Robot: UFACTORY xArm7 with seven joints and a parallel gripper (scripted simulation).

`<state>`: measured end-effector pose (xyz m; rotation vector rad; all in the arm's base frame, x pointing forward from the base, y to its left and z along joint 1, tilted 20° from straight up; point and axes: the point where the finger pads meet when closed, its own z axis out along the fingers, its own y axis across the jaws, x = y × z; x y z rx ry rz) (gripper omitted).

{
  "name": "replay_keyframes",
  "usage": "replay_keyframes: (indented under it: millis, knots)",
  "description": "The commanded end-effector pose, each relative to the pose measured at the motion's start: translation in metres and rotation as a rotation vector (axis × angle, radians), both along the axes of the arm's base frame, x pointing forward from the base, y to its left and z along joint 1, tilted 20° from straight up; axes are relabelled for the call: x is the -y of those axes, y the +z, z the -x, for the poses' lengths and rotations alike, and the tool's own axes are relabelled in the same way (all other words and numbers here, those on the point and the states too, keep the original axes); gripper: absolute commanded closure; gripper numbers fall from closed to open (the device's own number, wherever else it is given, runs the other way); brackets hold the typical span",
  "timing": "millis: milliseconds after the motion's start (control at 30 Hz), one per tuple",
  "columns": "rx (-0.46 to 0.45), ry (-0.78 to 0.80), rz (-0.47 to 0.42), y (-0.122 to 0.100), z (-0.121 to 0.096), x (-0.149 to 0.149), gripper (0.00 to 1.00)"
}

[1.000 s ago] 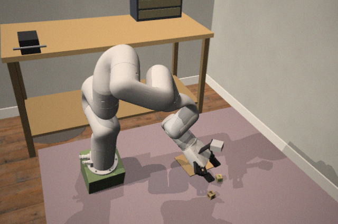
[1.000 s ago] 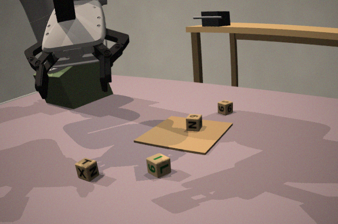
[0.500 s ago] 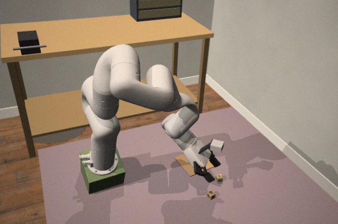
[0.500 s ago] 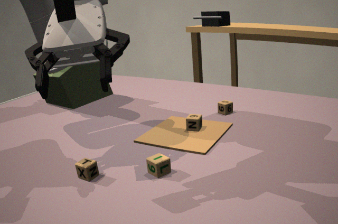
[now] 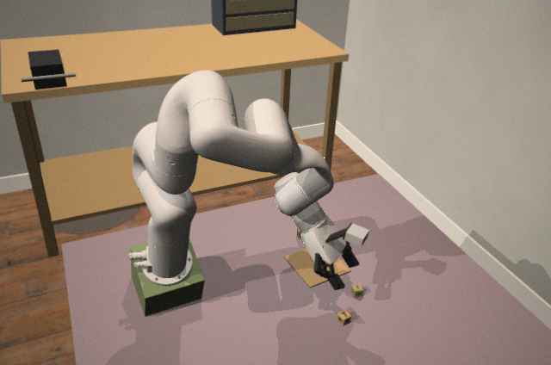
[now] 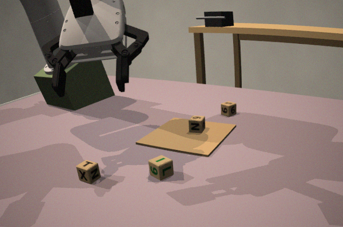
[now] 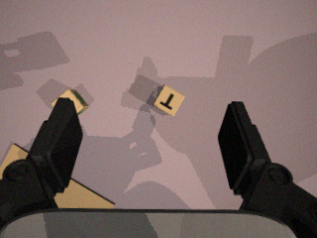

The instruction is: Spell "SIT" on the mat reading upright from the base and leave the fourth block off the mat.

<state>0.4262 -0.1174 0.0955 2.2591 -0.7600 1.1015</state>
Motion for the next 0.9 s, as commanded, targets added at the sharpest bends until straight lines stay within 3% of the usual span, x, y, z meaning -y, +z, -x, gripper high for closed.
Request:
replay_keyframes:
  millis: [0, 433, 867]
  knots:
    - [-0.033, -0.069, -0.037, -0.004, -0.002, -0.012, 0.00]
    - [-0.095, -0.185, -0.150, -0.018, -0.001, -0.048, 0.00]
    - [-0.181, -0.308, -0.327, -0.037, 0.001, -0.110, 0.00]
